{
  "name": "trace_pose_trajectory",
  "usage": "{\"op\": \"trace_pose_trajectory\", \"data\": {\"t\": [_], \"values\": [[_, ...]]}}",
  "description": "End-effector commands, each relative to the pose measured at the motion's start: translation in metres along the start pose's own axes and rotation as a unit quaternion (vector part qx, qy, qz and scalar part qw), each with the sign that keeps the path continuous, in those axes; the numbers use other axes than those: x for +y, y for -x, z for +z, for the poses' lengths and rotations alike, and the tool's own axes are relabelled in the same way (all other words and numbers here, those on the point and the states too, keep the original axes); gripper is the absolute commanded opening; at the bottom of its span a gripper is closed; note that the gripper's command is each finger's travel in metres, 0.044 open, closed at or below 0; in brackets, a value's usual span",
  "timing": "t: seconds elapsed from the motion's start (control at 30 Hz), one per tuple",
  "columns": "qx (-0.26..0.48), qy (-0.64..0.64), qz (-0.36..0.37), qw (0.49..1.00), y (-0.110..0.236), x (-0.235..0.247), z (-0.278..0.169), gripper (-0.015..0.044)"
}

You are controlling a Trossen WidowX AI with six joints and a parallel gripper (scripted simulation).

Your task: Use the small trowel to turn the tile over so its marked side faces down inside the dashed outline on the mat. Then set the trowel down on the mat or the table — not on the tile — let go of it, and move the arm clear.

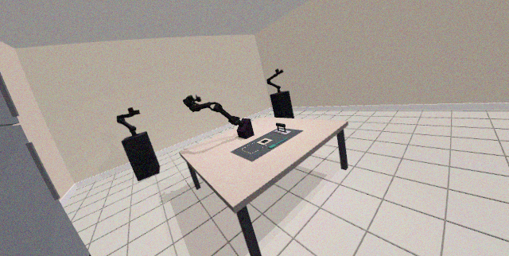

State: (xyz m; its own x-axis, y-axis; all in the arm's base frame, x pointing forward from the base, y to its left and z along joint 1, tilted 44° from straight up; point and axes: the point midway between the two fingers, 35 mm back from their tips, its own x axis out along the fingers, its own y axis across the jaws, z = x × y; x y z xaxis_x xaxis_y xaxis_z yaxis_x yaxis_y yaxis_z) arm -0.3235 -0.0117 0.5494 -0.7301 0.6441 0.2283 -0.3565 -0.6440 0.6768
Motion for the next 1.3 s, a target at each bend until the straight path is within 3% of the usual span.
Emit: {"op": "trace_pose_trajectory", "data": {"t": [0.0, 0.37, 0.67, 0.8, 1.23, 1.27], "values": [[0.000, 0.000, 0.000, 1.000, 0.0000, 0.0000, 0.0000, 0.0374], [0.000, 0.000, 0.000, 1.000, 0.0000, -0.0001, 0.0000, 0.0100], [0.000, 0.000, 0.000, 1.000, 0.0000, 0.0000, 0.0000, 0.0100], [0.000, 0.000, 0.000, 1.000, 0.0000, 0.0000, 0.0000, 0.0000], [0.000, 0.000, 0.000, 1.000, 0.0000, 0.0000, 0.0000, 0.0000], [0.000, 0.000, 0.000, 1.000, 0.0000, 0.0000, 0.0000, 0.0026]]}}
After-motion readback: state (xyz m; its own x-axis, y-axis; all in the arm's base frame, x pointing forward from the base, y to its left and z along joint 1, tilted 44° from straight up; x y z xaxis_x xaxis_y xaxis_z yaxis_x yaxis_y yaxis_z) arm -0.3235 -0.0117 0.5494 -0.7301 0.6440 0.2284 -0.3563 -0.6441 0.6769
